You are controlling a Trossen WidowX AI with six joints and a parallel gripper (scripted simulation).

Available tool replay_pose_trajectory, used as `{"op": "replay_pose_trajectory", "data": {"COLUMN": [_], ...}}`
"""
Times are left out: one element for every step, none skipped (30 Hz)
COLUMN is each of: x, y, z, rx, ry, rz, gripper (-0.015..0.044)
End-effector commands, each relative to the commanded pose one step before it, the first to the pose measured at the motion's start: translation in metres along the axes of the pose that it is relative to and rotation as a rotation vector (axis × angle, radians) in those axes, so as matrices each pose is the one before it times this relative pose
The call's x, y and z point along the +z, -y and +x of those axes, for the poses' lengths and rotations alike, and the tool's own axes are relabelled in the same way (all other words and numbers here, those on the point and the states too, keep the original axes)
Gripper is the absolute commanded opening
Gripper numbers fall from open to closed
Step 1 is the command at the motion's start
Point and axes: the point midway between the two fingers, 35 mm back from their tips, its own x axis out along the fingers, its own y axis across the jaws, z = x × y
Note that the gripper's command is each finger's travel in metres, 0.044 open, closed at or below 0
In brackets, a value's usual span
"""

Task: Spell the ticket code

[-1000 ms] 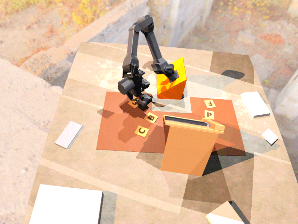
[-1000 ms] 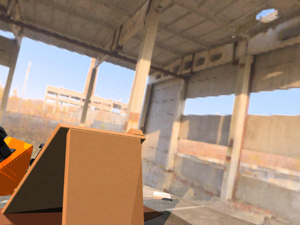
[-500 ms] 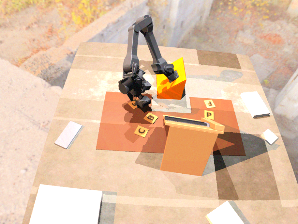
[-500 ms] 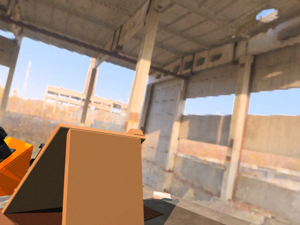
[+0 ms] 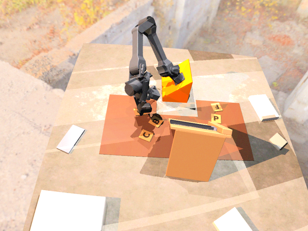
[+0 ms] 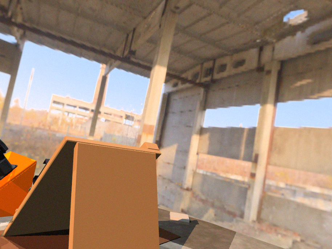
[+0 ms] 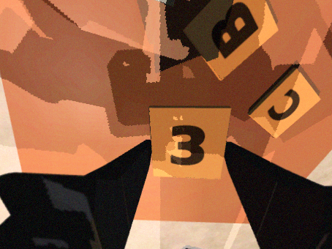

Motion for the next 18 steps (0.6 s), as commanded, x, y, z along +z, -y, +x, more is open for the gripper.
{"op": "replay_pose_trajectory", "data": {"x": [-0.00319, -0.00002, 0.00008, 0.00017, 0.00027, 0.00037, 0.00047, 0.00057, 0.00067, 0.00077, 0.00086, 0.00096, 0.00106, 0.00115, 0.00124, 0.00131, 0.00138, 0.00147], "y": [0.01154, 0.00268, 0.00269, 0.00269, 0.00268, 0.00267, 0.00275, 0.00274, 0.00272, 0.00270, 0.00267, 0.00264, 0.00261, 0.00258, 0.00251, 0.00243, 0.00235, 0.00230], "z": [-0.00401, -0.00079, -0.00079, -0.00079, -0.00079, -0.00080, -0.00085, -0.00085, -0.00086, -0.00086, -0.00086, -0.00086, -0.00087, -0.00087, -0.00086, -0.00084, -0.00082, -0.00082], "rx": [-0.03884, -0.00969, -0.00980, -0.00990, -0.00999, -0.01007, -0.01037, -0.01041, -0.01044, -0.01046, -0.01046, -0.01045, -0.01042, -0.01038, -0.01027, -0.01011, -0.00993, -0.00984], "ry": [-0.02408, -0.00330, -0.00294, -0.00258, -0.00221, -0.00184, -0.00139, -0.00100, -0.00061, -0.00023, 0.00016, 0.00055, 0.00094, 0.00132, 0.00167, 0.00198, 0.00227, 0.00263], "rz": [0.1341, 0.0311, 0.0311, 0.0312, 0.0312, 0.0312, 0.0310, 0.0311, 0.0311, 0.0311, 0.0312, 0.0312, 0.0313, 0.0313, 0.0314, 0.0315, 0.0316, 0.0317], "gripper": [0.0000, 0.0000, 0.0000, 0.0000, 0.0000, 0.0000, 0.0000, 0.0000, 0.0000, 0.0000, 0.0000, 0.0000, 0.0000, 0.0000, 0.0000, 0.0000, 0.0000, 0.0000]}}
